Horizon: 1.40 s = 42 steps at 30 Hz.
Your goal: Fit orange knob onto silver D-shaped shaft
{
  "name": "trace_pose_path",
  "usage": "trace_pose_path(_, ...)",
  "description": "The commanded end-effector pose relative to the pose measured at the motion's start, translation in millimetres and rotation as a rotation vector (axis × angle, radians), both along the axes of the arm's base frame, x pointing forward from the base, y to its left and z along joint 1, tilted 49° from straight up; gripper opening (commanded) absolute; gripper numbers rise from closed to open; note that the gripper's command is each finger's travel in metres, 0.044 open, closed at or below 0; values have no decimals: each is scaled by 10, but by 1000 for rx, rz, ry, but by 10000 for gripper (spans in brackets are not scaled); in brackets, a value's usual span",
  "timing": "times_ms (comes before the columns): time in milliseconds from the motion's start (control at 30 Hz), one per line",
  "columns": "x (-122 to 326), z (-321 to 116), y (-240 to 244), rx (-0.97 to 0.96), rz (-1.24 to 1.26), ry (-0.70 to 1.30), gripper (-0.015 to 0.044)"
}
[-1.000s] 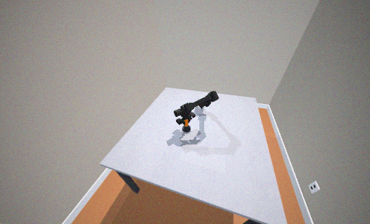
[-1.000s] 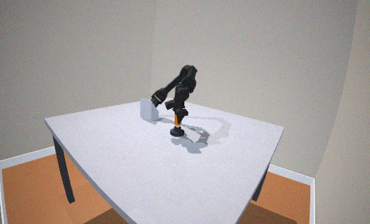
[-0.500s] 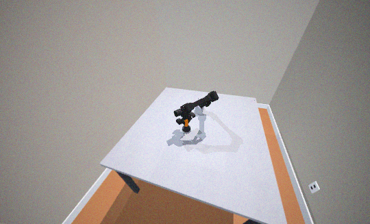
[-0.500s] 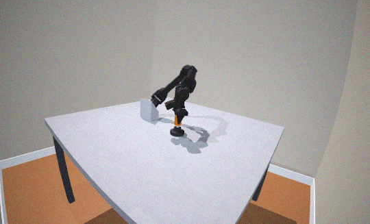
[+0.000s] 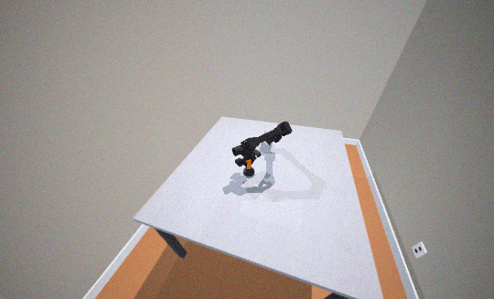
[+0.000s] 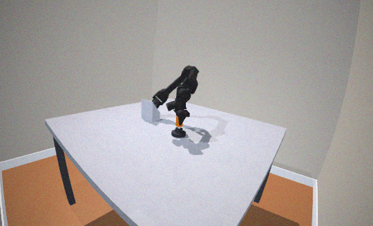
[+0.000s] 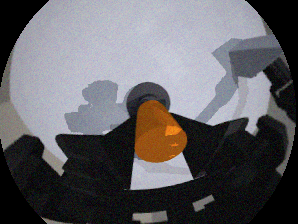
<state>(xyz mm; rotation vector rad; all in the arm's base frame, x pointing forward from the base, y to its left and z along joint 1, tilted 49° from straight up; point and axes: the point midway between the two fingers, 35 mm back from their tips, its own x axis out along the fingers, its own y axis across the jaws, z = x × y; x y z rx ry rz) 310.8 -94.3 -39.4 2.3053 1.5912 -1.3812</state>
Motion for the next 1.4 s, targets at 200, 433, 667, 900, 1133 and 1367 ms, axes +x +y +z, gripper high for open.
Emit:
trace_pose_path(200, -2, 47, -57, 0, -3, 1, 0)
trace_pose_path(433, 30, 20, -49, 5, -37, 39, 0)
trace_pose_path(667, 50, 25, -50, 5, -37, 39, 0)
trace_pose_path(900, 43, 26, -43, 5, -37, 39, 0)
trace_pose_path(1133, 27, 20, -25, 5, -37, 39, 0)
trace_pose_path(1367, -8, 13, -18, 5, -37, 40, 0)
